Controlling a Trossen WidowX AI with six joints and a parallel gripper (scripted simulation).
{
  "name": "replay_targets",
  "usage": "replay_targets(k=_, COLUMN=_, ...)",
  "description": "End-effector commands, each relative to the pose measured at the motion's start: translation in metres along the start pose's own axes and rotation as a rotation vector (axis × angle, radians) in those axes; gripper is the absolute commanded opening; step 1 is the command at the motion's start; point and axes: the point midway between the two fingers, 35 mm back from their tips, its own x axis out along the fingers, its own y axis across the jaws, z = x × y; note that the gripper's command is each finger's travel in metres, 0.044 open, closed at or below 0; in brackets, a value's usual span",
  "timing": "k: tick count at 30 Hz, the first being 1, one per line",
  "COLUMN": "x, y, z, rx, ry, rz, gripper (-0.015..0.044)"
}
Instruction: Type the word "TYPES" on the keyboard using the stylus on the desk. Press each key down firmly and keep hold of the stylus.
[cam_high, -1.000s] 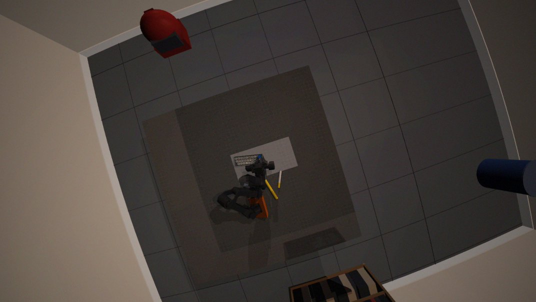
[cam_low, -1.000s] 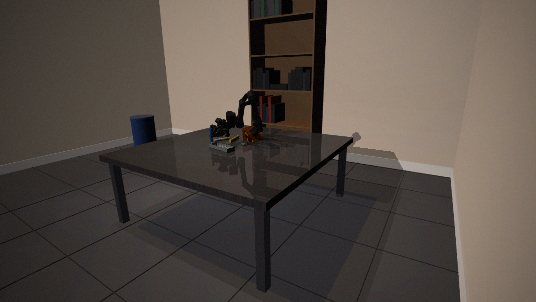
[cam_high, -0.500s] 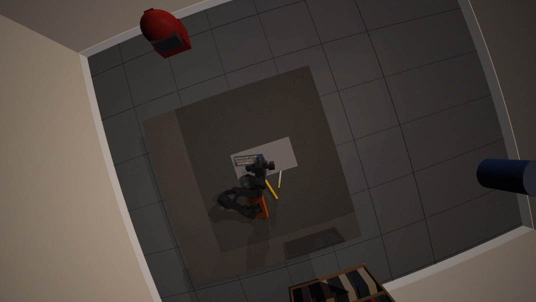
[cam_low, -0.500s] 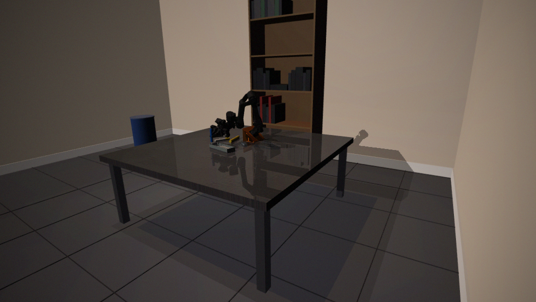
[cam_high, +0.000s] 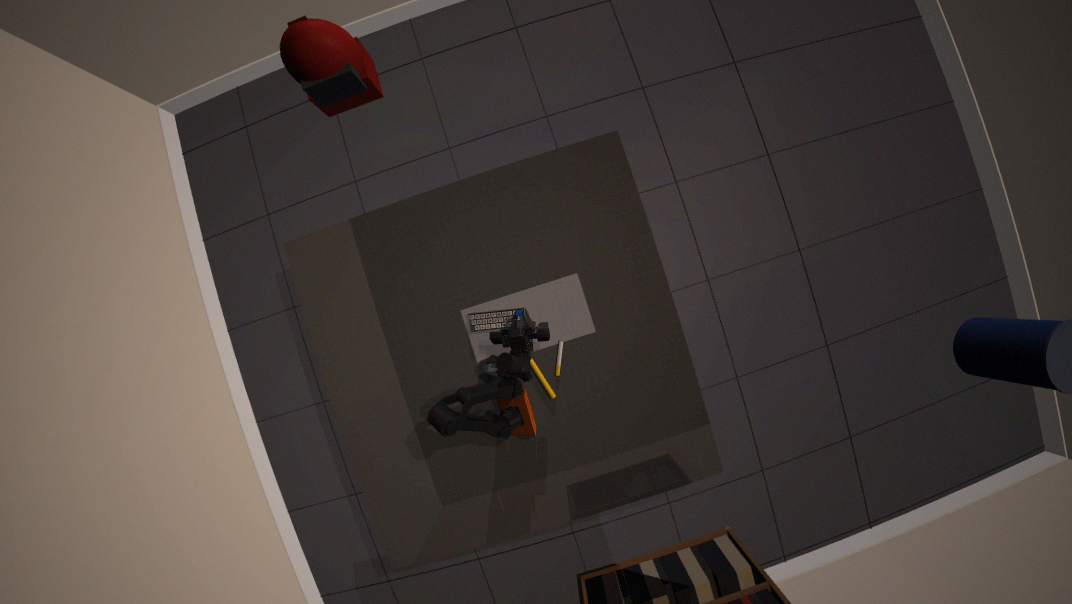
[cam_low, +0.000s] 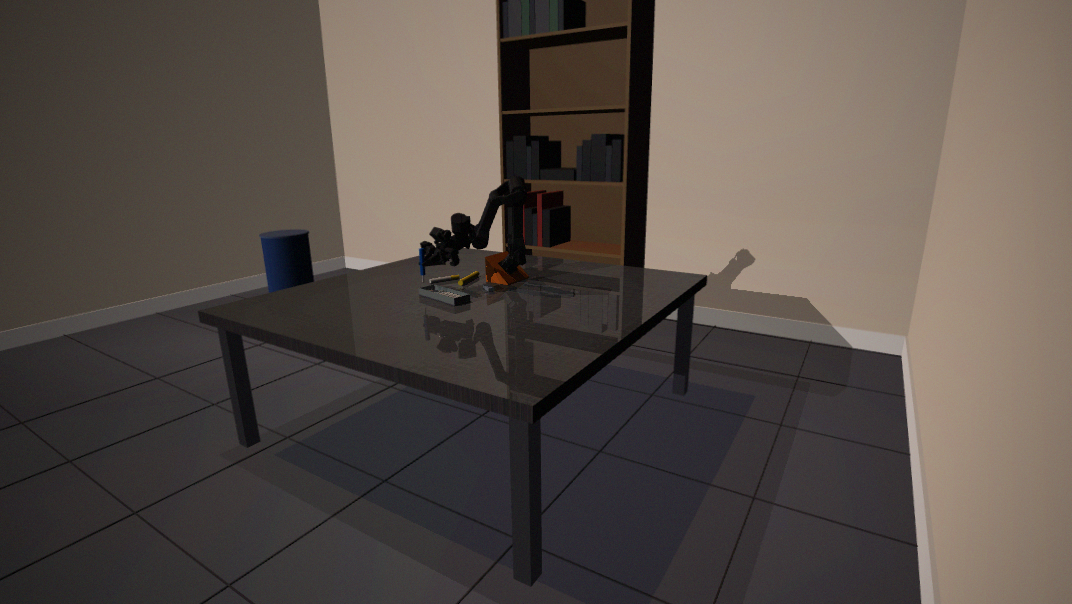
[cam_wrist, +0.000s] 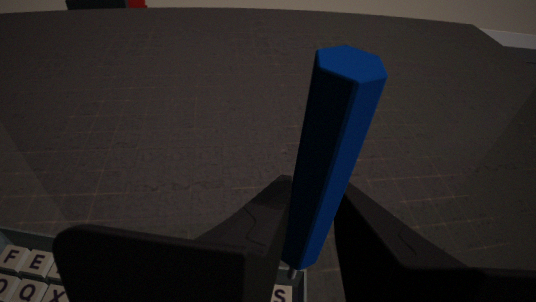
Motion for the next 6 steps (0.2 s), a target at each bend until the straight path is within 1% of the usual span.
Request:
replay_targets(k=1, x=-0.0015, y=0.0008, z=0.0045, rx=-0.004, ry=0.002, rz=0.006, gripper=0.0081)
replay_targets(k=6, x=-0.0007, y=0.0001, z=0.0021, rx=-0.001, ry=0.000, rz=0.001, gripper=0.0081)
